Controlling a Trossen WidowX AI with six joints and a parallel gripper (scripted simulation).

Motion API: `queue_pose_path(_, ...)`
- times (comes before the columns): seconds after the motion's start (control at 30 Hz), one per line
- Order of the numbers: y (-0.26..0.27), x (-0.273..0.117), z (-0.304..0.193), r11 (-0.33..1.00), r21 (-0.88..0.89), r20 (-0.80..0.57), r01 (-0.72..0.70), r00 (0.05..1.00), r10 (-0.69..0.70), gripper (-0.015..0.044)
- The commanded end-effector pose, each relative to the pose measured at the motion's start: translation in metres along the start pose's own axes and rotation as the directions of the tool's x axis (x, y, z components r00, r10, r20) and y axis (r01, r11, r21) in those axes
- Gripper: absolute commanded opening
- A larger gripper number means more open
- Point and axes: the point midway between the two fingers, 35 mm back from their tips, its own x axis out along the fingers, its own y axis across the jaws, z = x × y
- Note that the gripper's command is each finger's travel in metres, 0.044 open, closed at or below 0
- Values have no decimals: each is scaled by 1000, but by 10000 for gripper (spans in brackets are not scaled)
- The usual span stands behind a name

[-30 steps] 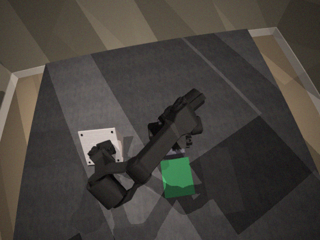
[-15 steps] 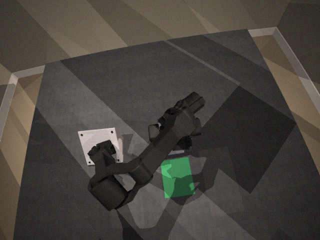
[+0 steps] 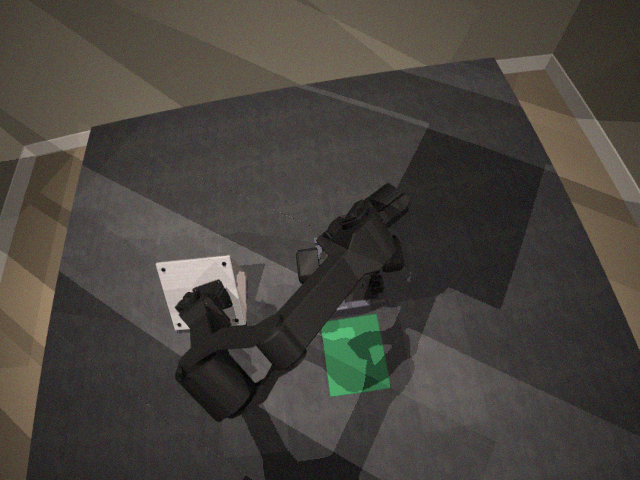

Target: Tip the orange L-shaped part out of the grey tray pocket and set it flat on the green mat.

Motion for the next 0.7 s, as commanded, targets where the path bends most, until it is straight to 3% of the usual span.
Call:
queue_pose_path(0.0,0,0,0,1000,2,0,0,1000,0,0)
queue_pose_path(0.67,-1,-27,0,1000,-5,5,2,1000,-2,0)
